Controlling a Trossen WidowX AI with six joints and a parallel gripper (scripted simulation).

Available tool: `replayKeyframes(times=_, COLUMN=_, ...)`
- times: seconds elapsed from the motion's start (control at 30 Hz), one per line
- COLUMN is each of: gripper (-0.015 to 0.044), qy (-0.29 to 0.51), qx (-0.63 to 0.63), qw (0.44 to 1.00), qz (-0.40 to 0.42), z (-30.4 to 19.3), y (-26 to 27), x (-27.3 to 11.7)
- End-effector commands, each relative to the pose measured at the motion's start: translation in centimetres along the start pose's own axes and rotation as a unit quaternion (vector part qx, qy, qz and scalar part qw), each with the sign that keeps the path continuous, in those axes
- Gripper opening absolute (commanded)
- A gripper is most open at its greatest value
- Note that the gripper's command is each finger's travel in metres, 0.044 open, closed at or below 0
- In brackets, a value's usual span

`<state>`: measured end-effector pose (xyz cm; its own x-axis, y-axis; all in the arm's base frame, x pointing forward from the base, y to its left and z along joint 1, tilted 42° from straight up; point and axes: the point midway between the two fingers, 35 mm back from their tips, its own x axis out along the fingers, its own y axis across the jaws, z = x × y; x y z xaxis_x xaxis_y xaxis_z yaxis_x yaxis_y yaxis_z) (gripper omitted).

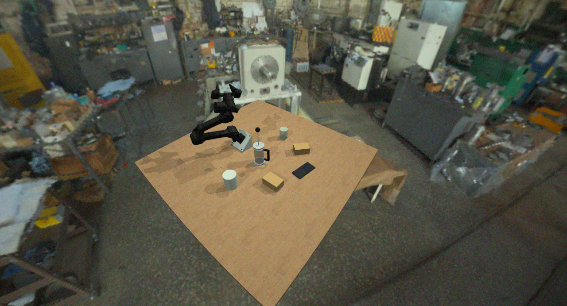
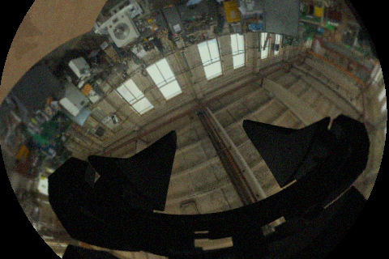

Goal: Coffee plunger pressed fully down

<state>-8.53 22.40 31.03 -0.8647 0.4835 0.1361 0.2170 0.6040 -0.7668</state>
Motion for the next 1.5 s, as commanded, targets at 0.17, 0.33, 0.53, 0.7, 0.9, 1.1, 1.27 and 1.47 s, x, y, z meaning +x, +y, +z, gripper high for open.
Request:
replayKeyframes(times=0.17, gripper=0.044, qy=0.121, qx=0.259, qw=0.957, qz=0.042, z=-4.3, y=3.6, x=0.2)
replayKeyframes(times=0.33, gripper=0.044, qy=0.309, qx=0.562, qw=0.762, qz=0.093, z=-7.6, y=10.8, x=-1.4)
replayKeyframes(times=0.53, gripper=0.044, qy=0.464, qx=0.697, qw=0.534, qz=0.118, z=-7.4, y=16.4, x=-4.5)
replayKeyframes(times=0.7, gripper=0.044, qy=0.574, qx=0.725, qw=0.36, qz=0.125, z=-5.9, y=19.4, x=-7.5)
replayKeyframes(times=0.9, gripper=0.044, qy=0.706, qx=0.68, qw=0.162, qz=0.117, z=-3.1, y=20.9, x=-11.9)
replayKeyframes(times=1.1, gripper=0.044, qy=0.812, qx=0.575, qw=0.031, qz=0.093, z=-0.8, y=20.1, x=-16.1)
replayKeyframes(times=1.27, gripper=0.044, qy=0.885, qx=0.461, qw=-0.026, qz=0.063, z=0.0, y=18.2, x=-19.2)
replayKeyframes(times=1.47, gripper=0.044, qy=0.943, qx=0.33, qw=-0.03, qz=0.017, z=-0.4, y=15.0, x=-21.8)
